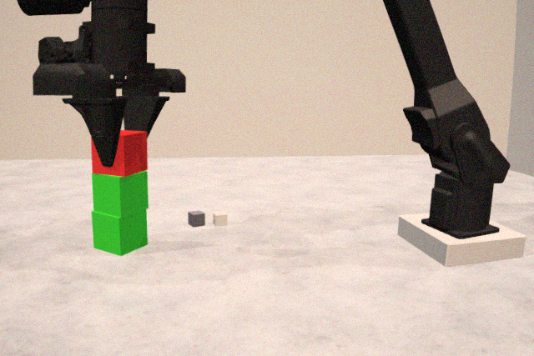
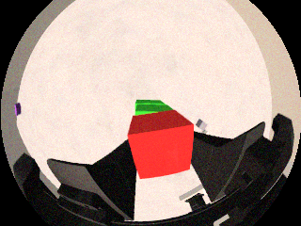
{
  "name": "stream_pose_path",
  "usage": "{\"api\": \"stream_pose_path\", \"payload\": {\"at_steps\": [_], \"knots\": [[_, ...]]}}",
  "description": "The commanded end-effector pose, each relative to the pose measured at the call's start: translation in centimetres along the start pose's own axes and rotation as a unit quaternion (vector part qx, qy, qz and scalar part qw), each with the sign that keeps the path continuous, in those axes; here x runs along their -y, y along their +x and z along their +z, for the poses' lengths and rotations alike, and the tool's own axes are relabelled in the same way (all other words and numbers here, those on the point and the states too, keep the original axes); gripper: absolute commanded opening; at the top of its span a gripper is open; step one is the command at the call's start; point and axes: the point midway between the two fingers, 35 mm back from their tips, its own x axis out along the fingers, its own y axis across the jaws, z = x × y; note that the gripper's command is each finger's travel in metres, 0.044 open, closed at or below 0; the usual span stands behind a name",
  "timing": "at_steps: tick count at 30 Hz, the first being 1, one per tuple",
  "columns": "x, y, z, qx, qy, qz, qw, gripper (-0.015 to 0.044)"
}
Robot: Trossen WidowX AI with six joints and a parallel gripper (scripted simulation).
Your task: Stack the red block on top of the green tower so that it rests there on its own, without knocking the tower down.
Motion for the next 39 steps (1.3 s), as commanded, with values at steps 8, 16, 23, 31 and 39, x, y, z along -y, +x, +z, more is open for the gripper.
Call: {"api": "stream_pose_path", "payload": {"at_steps": [8,16,23,31,39], "knots": [[0.06,0.07,0.04,0.001,-0.003,-0.002,1.0,0.0],[0.0,0.04,0.0,0.0,0.0,0.0,1.0,0.0079],[0.0,0.04,0.0,0.0,0.0,0.0,1.0,0.0262],[0.0,0.04,0.0,0.0,0.0,0.0,1.0,0.044],[0.0,0.04,0.0,0.0,0.0,0.0,1.0,0.044]]}}
